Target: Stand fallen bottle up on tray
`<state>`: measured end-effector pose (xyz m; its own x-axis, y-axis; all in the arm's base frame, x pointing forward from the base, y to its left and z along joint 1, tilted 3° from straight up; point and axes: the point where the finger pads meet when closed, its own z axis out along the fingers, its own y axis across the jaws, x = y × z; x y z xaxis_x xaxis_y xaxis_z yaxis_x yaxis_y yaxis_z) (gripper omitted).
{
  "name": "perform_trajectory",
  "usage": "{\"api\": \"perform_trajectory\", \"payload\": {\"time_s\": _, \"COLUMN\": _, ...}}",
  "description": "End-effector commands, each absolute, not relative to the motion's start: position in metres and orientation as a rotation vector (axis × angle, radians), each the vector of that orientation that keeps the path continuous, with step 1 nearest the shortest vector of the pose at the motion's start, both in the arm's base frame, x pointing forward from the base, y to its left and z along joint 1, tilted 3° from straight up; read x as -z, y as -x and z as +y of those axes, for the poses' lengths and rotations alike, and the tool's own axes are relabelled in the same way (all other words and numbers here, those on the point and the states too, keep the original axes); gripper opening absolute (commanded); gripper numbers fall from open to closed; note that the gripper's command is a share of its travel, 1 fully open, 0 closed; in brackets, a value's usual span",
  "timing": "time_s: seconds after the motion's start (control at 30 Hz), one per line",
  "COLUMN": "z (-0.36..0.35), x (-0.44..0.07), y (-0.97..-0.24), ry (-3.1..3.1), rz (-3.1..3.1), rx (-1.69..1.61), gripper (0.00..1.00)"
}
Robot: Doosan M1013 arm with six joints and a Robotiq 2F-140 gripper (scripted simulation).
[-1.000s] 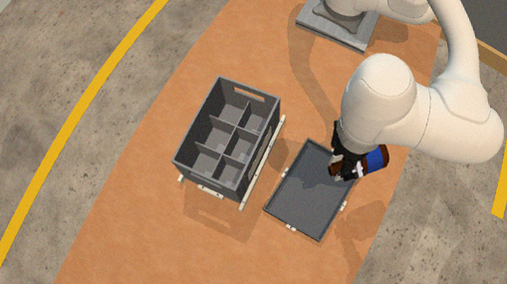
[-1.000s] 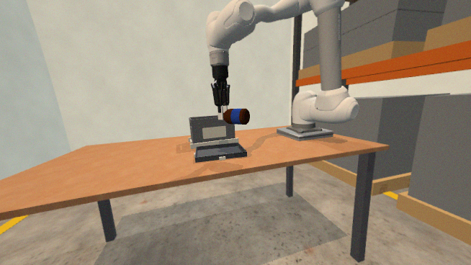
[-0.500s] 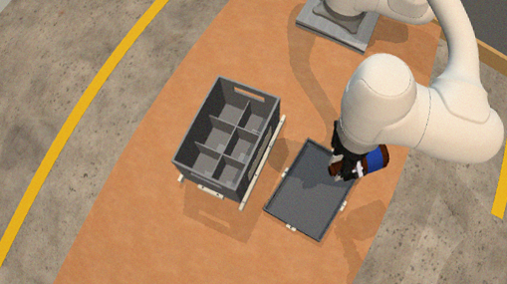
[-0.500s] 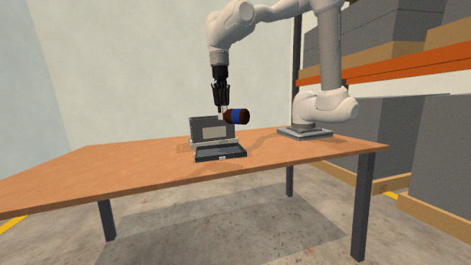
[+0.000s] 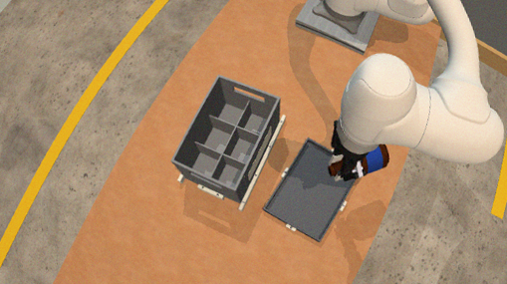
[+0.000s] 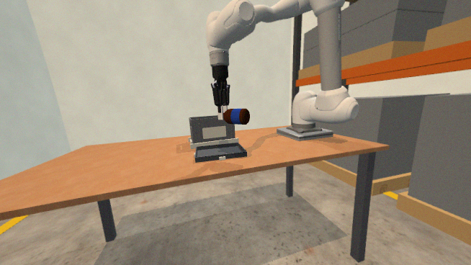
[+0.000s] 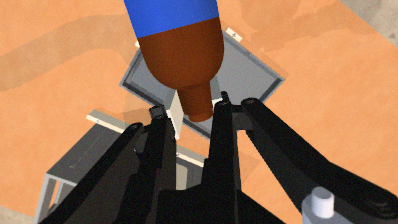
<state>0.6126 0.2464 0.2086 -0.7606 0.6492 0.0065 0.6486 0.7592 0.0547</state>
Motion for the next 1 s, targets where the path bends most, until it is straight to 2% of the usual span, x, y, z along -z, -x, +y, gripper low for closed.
{"api": "perform_trajectory", "payload": {"time_s": 0.0, "z": 0.2464, "x": -0.2087, "y": -0.6126, "ry": -1.082, "rz": 2.934, "rx": -0.084, "gripper": 0.10}}
{"api": "perform_trajectory", "payload": {"time_s": 0.97, "z": 0.2464, "x": -0.2077, "y": -0.6106, "ry": -1.061, "rz": 2.854, "rx": -0.025, "gripper": 0.10}}
